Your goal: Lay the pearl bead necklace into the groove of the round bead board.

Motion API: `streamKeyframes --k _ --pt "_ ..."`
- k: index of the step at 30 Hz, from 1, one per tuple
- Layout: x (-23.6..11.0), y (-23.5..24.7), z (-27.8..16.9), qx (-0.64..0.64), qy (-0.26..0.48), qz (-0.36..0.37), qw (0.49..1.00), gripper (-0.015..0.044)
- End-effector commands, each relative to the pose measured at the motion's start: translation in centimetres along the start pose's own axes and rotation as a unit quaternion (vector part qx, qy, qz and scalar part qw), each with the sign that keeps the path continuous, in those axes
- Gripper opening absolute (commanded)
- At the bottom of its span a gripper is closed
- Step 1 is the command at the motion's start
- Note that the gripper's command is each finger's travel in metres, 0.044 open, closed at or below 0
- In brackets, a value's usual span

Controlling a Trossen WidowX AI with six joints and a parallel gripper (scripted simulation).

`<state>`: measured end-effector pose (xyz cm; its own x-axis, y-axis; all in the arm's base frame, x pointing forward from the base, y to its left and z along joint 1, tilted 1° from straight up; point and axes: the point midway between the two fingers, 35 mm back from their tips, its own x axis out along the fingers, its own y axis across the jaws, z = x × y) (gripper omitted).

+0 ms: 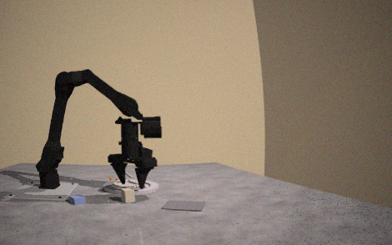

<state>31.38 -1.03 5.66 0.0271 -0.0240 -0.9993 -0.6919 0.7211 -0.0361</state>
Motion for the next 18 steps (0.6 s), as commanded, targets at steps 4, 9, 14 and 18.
streamKeyframes --k 4,9,14,18 --pt "-0.1 0.0 0.0 -0.001 0.0 0.0 1.0 0.044" --pt "-2.3 0.0 0.8 -0.032 0.0 0.0 0.999 0.0309" --pt "-3.2 0.1 1.0 -0.044 0.0 0.0 0.999 0.0177" --pt "-2.2 0.1 1.1 -0.044 0.0 0.0 0.999 0.012"
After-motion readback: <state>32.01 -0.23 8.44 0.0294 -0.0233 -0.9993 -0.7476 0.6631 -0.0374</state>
